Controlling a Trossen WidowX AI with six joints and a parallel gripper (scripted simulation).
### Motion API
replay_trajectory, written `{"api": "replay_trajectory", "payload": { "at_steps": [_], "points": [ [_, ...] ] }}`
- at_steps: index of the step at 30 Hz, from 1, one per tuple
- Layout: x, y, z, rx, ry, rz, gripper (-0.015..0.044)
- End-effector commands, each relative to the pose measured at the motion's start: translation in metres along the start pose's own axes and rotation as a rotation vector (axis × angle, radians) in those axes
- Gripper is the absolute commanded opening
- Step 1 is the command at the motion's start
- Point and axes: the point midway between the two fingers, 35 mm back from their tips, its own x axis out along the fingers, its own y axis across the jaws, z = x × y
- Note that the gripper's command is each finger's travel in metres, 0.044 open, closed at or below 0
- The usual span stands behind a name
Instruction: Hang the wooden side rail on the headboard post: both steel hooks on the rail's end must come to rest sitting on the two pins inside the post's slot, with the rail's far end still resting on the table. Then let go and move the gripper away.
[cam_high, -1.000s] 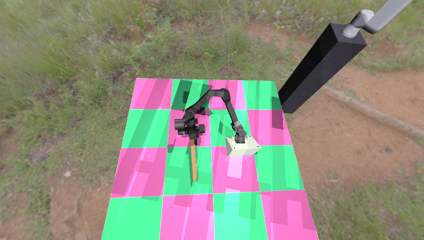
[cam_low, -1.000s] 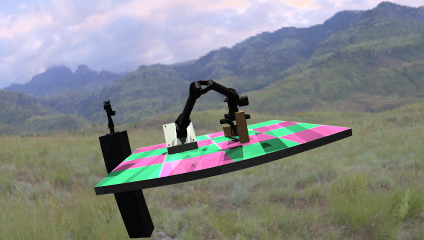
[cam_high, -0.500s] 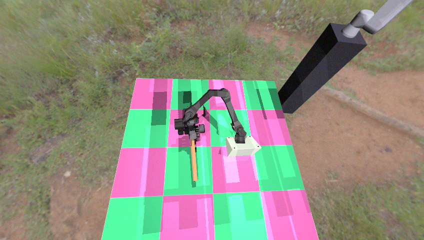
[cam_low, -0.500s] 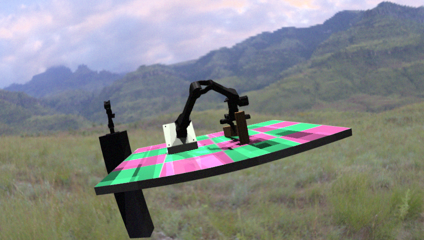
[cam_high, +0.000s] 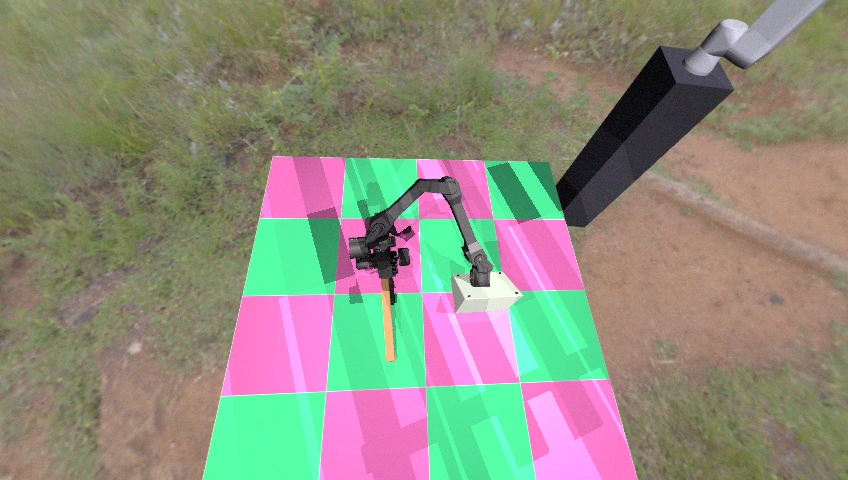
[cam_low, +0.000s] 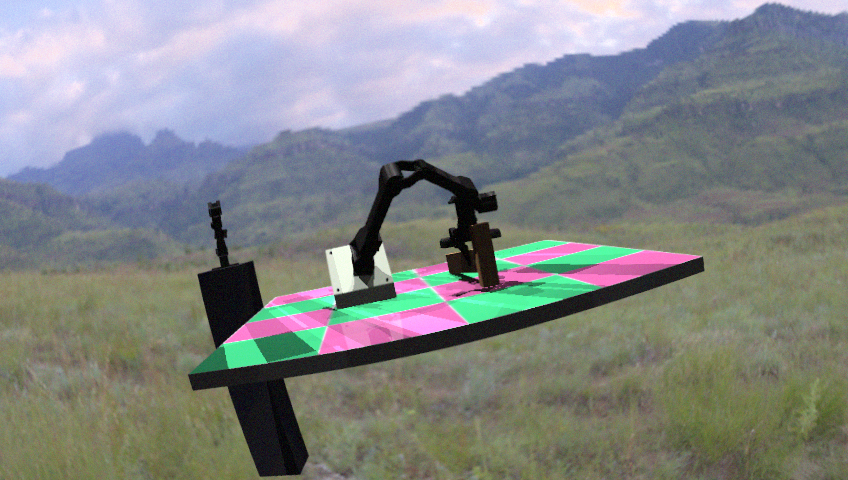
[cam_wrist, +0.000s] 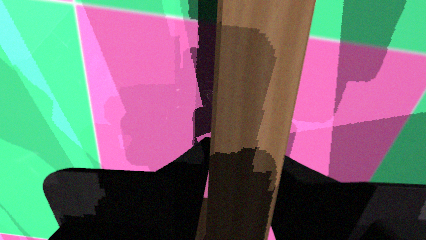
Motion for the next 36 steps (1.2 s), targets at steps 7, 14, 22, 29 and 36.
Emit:
{"api": "replay_trajectory", "payload": {
  "at_steps": [7,14,22,29,36],
  "points": [
    [-0.0044,-0.003,-0.0034,0.002,-0.001,-0.014,0.0],
    [-0.0044,-0.0022,-0.0041,0.002,-0.001,-0.014,0.0],
    [-0.0043,-0.0012,-0.0049,0.002,-0.001,-0.014,0.0],
    [-0.0042,-0.001,-0.0057,0.002,-0.001,-0.014,0.0],
    [-0.0041,-0.0018,-0.0066,0.002,-0.001,-0.014,0.0]
  ]
}}
